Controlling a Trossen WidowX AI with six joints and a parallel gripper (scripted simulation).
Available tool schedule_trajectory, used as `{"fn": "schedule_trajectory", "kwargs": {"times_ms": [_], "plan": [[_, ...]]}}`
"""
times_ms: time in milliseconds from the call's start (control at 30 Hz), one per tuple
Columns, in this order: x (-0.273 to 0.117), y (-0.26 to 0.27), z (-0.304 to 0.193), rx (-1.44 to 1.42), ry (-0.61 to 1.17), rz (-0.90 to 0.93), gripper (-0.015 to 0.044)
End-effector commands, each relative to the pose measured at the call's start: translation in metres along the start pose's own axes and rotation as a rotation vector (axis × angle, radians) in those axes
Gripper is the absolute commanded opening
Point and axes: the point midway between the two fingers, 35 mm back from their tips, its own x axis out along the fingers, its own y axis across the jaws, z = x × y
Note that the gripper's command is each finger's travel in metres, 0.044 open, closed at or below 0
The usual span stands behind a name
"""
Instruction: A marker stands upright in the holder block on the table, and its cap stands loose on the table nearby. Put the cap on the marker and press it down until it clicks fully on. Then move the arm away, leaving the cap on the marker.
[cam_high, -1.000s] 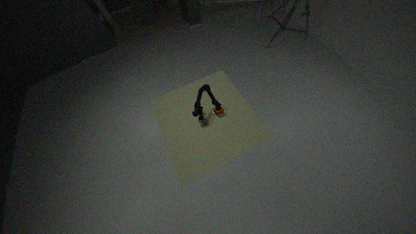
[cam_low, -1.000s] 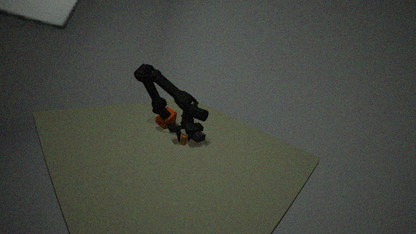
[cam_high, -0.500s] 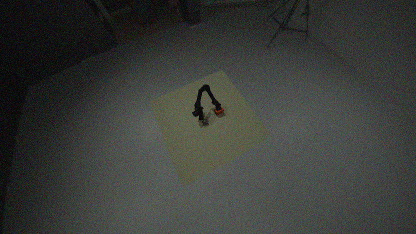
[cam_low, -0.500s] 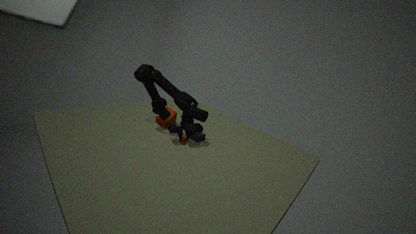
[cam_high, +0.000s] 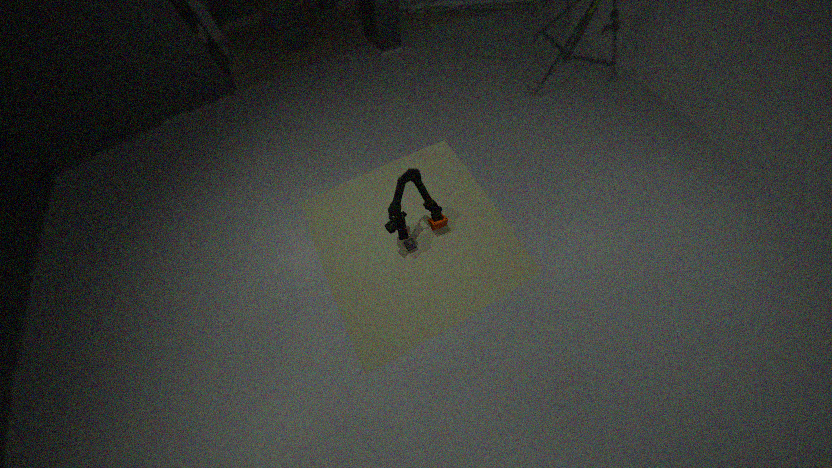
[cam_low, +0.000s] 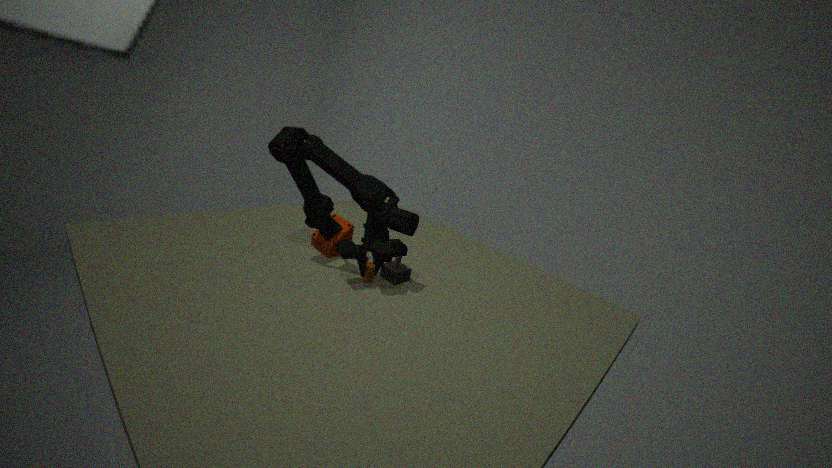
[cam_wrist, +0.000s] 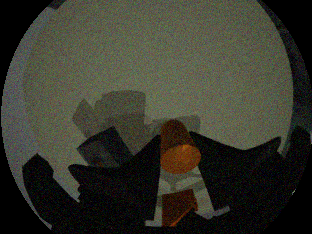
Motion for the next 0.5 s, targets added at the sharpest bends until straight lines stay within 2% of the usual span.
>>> {"fn": "schedule_trajectory", "kwargs": {"times_ms": [0, 467], "plan": [[-0.011, 0.0, 0.002, 0.015, -0.005, 0.006, 0.0], [-0.04, 0.001, 0.002, 0.036, -0.008, 0.002, 0.0]]}}
